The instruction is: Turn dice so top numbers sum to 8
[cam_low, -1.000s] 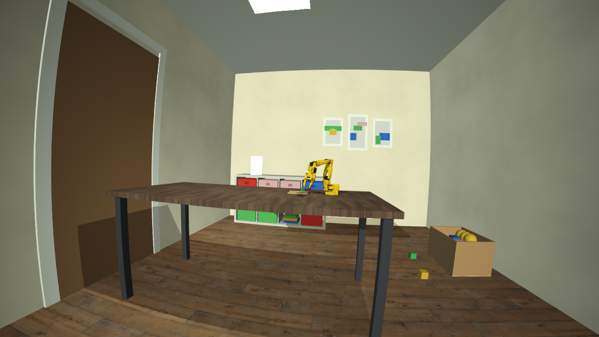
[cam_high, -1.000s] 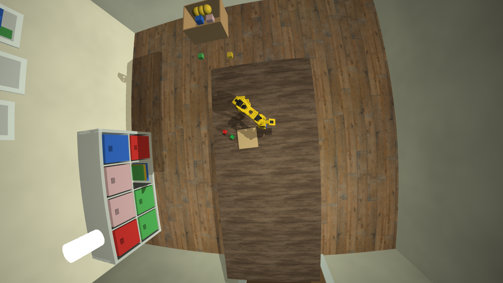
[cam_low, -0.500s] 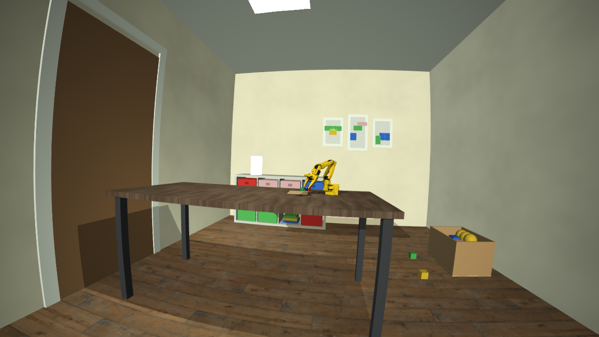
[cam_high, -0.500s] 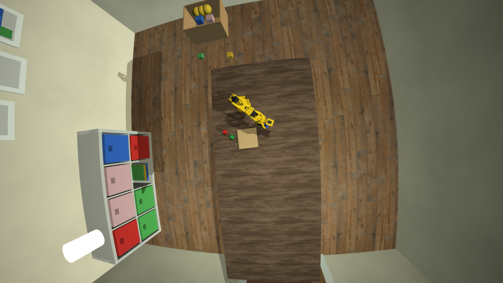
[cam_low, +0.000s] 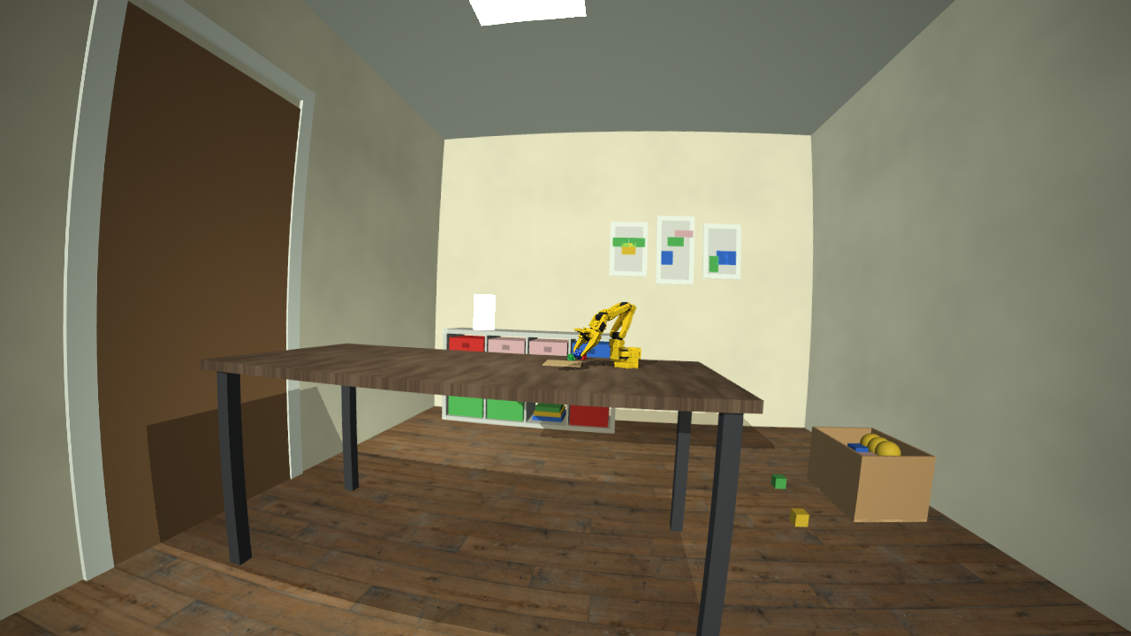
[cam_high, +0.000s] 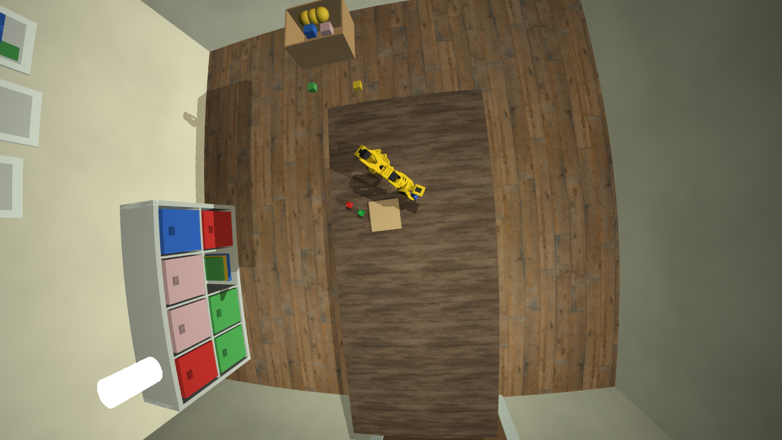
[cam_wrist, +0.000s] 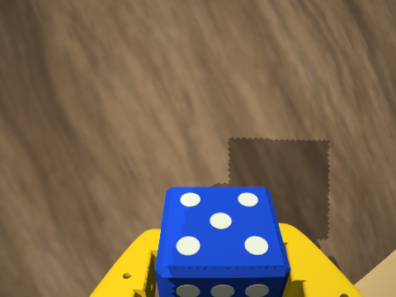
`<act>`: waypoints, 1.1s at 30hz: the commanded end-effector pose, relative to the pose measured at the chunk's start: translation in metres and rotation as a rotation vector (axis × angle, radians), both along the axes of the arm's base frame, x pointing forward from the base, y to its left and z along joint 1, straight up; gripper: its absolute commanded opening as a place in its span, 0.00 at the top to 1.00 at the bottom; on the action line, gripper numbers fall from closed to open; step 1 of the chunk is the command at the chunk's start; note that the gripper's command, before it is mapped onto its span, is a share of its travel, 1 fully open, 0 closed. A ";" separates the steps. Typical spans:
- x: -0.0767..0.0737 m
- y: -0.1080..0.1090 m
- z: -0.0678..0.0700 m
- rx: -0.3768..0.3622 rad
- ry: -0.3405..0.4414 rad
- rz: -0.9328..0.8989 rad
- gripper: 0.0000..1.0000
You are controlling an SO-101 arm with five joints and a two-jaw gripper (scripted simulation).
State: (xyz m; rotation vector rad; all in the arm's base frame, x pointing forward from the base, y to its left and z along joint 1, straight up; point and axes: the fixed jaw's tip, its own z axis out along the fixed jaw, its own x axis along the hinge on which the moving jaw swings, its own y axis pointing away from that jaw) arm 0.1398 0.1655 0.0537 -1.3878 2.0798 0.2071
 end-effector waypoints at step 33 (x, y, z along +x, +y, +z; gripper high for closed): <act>0.004 0.022 0.012 0.588 -0.150 -0.157 1.00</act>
